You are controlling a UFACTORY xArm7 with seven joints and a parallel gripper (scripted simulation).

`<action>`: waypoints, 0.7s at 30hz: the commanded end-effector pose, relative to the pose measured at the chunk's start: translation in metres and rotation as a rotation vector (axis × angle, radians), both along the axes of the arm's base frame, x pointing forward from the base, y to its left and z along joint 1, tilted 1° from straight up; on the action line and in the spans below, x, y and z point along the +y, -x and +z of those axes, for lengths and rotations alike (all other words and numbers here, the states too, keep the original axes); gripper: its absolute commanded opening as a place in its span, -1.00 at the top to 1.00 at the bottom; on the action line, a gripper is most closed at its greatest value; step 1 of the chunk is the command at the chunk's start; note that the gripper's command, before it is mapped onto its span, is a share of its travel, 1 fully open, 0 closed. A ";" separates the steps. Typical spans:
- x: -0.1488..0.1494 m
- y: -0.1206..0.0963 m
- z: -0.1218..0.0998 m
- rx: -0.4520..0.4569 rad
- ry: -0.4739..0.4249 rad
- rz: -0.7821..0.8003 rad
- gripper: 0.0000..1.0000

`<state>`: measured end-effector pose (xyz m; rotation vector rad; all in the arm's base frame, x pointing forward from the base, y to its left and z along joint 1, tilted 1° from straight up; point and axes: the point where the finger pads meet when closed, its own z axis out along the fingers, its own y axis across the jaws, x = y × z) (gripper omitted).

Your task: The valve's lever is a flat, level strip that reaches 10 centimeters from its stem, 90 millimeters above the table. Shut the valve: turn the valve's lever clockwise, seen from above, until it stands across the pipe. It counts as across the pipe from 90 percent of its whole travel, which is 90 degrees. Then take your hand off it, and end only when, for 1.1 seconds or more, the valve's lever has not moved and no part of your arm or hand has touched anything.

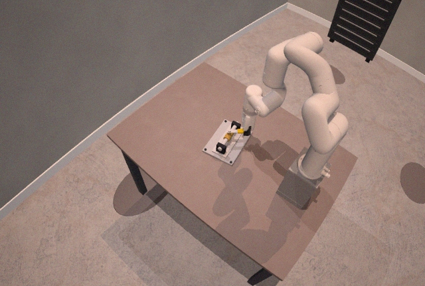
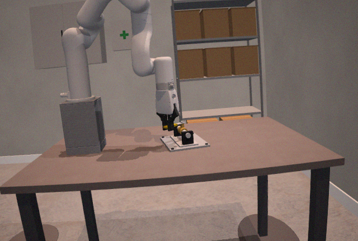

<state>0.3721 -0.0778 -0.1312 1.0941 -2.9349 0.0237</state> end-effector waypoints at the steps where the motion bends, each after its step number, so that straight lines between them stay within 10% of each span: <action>1: 0.002 0.000 0.001 -0.004 0.000 -0.031 1.00; 21: 0.011 0.006 0.001 -0.006 0.000 -0.153 1.00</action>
